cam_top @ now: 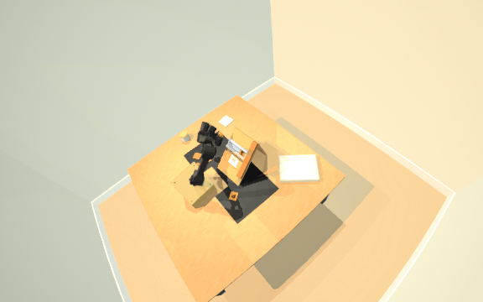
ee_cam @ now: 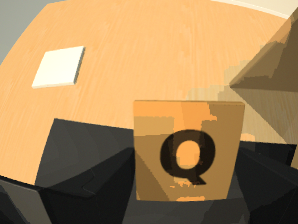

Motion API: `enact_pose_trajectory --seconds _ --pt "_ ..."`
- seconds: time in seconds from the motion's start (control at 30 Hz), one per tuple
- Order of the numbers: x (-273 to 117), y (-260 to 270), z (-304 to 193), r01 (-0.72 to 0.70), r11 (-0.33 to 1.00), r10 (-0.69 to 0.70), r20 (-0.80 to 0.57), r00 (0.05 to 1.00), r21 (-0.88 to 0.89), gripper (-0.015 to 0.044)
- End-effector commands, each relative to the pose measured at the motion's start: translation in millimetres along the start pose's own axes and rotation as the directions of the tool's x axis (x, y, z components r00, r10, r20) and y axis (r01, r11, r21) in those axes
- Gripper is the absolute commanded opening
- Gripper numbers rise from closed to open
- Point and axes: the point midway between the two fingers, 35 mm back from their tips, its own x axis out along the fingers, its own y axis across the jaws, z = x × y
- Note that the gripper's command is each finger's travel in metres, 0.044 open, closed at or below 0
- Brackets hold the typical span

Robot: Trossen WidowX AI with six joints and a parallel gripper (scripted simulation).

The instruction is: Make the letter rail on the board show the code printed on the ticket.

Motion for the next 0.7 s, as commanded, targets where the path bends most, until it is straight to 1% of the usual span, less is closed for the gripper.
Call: enact_pose_trajectory --seconds 0.0,0.67 --pt "-1.0 -3.6 1.5 0.0 1.0 0.0 0.003 1.0 -0.001 0.0" --pt "-1.7 -13.6 3.1 0.0 1.0 0.0 0.003 1.0 -0.001 0.0"
